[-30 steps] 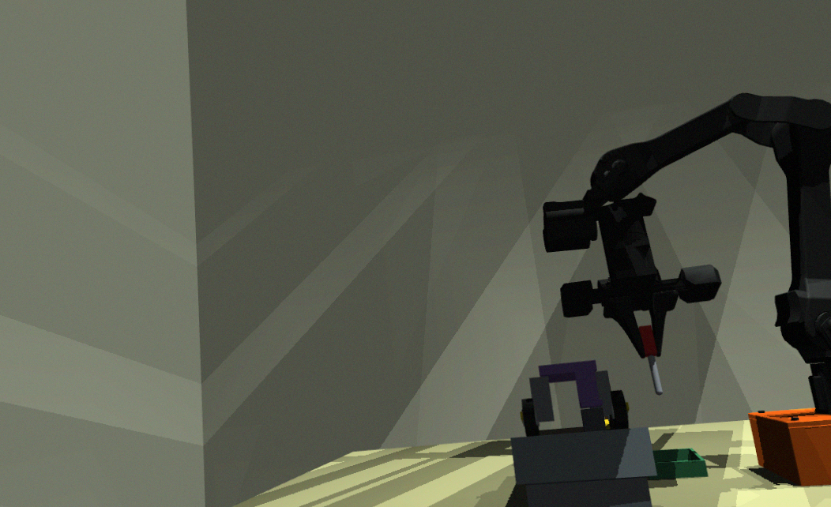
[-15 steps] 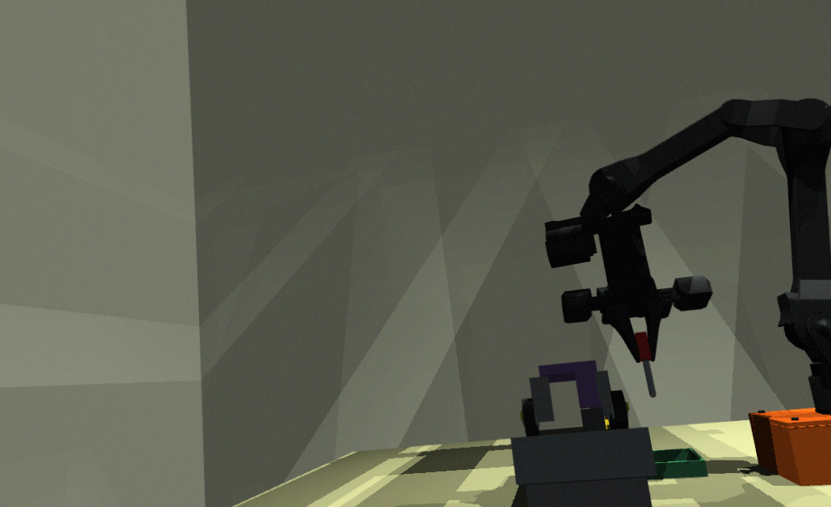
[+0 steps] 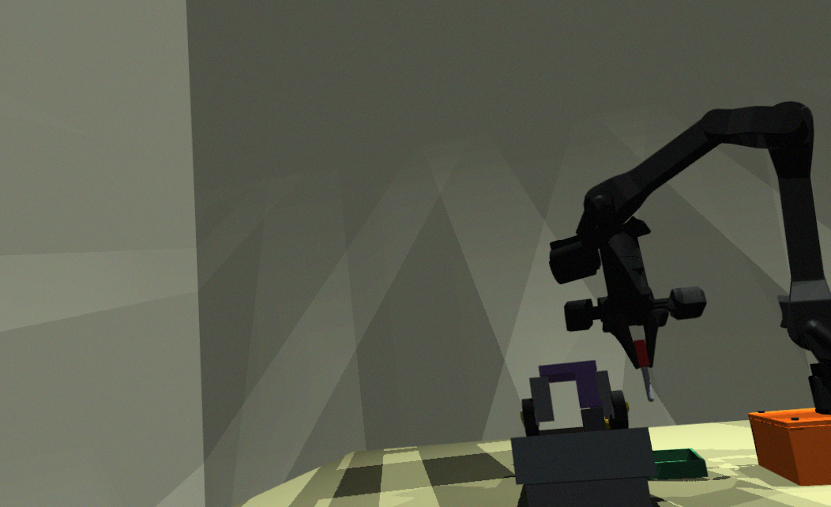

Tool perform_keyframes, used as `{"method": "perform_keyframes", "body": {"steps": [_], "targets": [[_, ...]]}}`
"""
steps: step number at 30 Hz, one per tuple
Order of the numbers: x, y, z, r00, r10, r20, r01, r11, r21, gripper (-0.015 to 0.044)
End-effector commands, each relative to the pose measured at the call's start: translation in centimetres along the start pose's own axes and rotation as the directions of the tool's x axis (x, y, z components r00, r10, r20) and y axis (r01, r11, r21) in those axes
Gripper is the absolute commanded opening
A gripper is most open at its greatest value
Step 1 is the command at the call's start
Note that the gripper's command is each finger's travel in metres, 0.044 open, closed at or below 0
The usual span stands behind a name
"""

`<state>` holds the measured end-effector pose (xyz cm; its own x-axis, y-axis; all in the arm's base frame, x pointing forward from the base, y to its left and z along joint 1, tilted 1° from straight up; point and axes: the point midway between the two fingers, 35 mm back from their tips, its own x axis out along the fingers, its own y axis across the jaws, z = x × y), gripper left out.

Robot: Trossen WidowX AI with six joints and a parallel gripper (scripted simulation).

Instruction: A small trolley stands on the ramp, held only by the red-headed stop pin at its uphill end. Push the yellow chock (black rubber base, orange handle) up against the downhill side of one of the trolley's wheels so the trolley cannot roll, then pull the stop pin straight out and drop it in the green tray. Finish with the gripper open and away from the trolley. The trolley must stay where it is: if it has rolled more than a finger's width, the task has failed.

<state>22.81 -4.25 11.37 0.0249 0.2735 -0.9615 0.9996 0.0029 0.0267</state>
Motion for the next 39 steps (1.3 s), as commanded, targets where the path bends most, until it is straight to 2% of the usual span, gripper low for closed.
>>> {"method": "perform_keyframes", "body": {"steps": [1, 11, 17, 28, 39], "targets": [[-0.2, 0.0, 1.6, 1.000, -0.003, 0.003, 0.003, 1.000, -0.004, 0.0000], [-0.8, -0.1, 5.4, 1.000, -0.004, 0.007, 0.004, 1.000, -0.004, 0.0000], [-0.8, -0.1, 5.6, 1.000, -0.002, 0.011, 0.002, 1.000, 0.016, 0.0000], [-0.8, -0.2, 5.4, 0.997, 0.015, 0.071, -0.037, 0.942, 0.334, 0.0000], [-0.7, -0.2, 5.2, 0.991, 0.018, 0.130, -0.095, 0.781, 0.617, 0.0000]]}}
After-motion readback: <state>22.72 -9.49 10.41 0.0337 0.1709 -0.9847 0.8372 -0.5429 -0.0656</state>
